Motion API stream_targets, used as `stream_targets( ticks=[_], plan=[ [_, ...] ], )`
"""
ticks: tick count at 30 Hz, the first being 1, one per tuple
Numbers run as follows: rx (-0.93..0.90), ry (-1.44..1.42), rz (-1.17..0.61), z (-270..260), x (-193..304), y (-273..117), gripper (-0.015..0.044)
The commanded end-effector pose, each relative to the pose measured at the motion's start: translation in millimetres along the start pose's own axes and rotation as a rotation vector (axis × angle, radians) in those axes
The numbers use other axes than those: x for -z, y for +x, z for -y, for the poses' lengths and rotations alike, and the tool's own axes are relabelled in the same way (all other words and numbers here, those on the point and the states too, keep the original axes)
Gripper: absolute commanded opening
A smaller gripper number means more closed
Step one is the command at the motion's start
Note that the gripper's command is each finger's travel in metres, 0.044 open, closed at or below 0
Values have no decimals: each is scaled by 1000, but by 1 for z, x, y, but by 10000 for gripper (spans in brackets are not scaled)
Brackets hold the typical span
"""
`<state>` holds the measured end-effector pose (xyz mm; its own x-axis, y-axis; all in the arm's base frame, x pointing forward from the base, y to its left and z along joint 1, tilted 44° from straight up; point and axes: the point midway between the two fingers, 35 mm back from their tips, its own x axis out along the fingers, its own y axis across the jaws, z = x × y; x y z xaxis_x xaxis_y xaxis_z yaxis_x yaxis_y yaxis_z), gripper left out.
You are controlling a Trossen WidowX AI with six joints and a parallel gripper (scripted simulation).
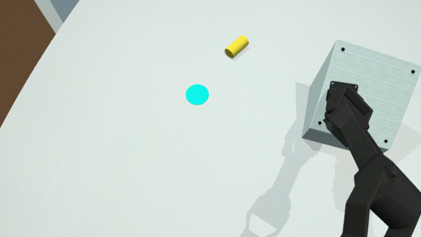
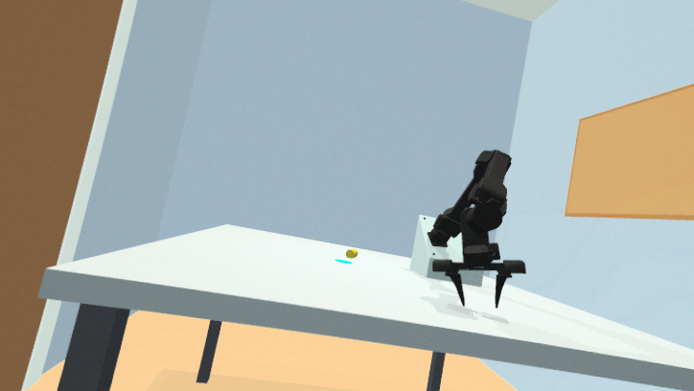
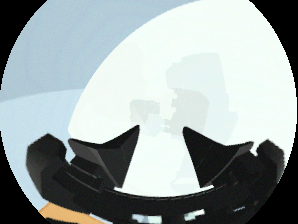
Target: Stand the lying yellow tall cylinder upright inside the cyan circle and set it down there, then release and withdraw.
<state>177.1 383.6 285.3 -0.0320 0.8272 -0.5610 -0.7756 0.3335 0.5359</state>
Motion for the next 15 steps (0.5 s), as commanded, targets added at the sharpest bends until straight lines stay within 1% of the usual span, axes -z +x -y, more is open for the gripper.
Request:
stream_targets(
  ticks=[1, 7, 15],
  plan=[
    [68, 97, 16, 46, -9, -4, 309],
    [156, 171, 29, 111, -14, -14, 309],
    [236, 145, -1, 173, -4, -27, 309]
  ],
)
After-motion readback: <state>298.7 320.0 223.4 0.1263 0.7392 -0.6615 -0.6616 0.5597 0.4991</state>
